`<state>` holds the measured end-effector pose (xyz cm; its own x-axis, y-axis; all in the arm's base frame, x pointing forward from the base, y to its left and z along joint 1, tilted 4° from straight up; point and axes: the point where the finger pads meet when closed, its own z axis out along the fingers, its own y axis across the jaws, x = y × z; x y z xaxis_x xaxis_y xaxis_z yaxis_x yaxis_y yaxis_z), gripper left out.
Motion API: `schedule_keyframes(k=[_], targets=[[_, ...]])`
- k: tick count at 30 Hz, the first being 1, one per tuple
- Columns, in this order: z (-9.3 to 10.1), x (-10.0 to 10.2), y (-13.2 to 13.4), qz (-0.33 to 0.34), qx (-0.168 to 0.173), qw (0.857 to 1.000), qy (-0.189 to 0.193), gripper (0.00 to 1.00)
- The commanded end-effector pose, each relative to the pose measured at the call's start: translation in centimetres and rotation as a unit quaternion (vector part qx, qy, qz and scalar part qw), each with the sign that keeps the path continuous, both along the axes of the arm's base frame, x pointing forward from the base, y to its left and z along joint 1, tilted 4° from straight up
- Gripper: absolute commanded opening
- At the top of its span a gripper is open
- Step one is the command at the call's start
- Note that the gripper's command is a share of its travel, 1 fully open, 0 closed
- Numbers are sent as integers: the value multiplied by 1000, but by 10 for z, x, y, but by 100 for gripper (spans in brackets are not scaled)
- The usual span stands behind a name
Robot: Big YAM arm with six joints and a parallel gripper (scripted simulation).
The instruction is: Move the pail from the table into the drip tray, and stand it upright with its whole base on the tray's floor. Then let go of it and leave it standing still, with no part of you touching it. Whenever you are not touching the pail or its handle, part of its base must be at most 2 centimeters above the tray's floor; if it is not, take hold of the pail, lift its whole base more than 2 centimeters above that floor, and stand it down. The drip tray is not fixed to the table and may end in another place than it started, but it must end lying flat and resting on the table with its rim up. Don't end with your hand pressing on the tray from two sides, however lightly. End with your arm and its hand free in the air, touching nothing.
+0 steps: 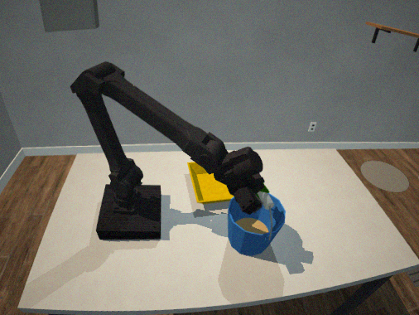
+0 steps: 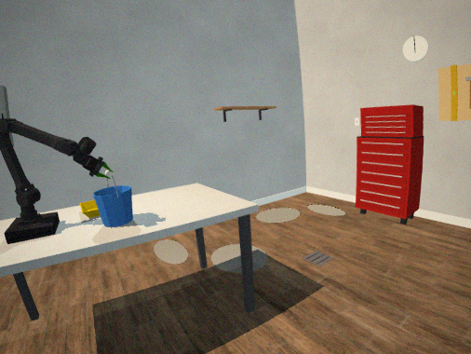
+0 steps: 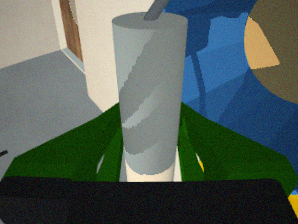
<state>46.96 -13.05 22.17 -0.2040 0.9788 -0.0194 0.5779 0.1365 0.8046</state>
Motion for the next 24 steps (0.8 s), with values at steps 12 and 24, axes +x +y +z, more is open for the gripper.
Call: schedule_keyframes(k=[12,24], targets=[[102,11,-11,-2,-41,990,-134,20],[115,9,-11,0,-41,988,-152,20]])
